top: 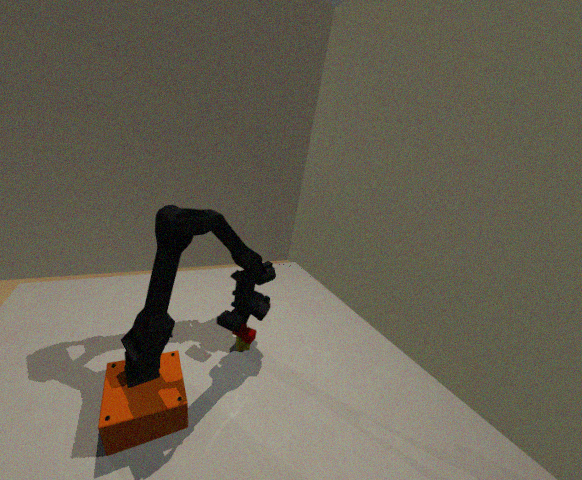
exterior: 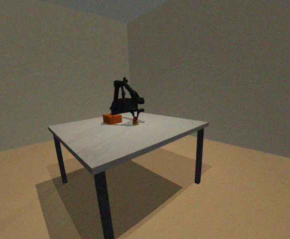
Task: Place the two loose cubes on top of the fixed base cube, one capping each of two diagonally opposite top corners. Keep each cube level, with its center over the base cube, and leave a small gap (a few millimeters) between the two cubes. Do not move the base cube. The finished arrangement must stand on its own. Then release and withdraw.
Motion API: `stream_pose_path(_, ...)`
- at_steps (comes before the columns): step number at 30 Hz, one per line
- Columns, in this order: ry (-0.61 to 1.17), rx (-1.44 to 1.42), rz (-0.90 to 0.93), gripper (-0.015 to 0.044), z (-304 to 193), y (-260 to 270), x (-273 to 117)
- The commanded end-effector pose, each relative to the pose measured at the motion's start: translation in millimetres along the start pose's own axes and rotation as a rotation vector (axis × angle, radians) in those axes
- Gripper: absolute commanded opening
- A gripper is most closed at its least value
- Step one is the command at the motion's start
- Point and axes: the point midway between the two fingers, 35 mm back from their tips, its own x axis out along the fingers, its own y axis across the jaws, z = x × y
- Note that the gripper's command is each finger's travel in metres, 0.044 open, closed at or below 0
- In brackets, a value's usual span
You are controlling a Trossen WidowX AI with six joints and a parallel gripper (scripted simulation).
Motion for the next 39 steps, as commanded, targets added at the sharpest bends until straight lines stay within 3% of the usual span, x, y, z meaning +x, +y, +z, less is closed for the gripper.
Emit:
stream_pose_path(1, -0.003, 0.006, -0.006, 0.0105, 0.1, -2.0, 2.0)
stream_pose_path(21, -0.003, 0.005, -0.006, 0.0105, 0.1, -2.0, 3.4)
stream_pose_path(25, -0.003, 0.005, -0.006, 0.0205, 0.1, -2.0, 3.4)
stream_pose_path(39, 0.001, 0.0, -0.003, 0.0205, -0.3, -0.7, -14.4)
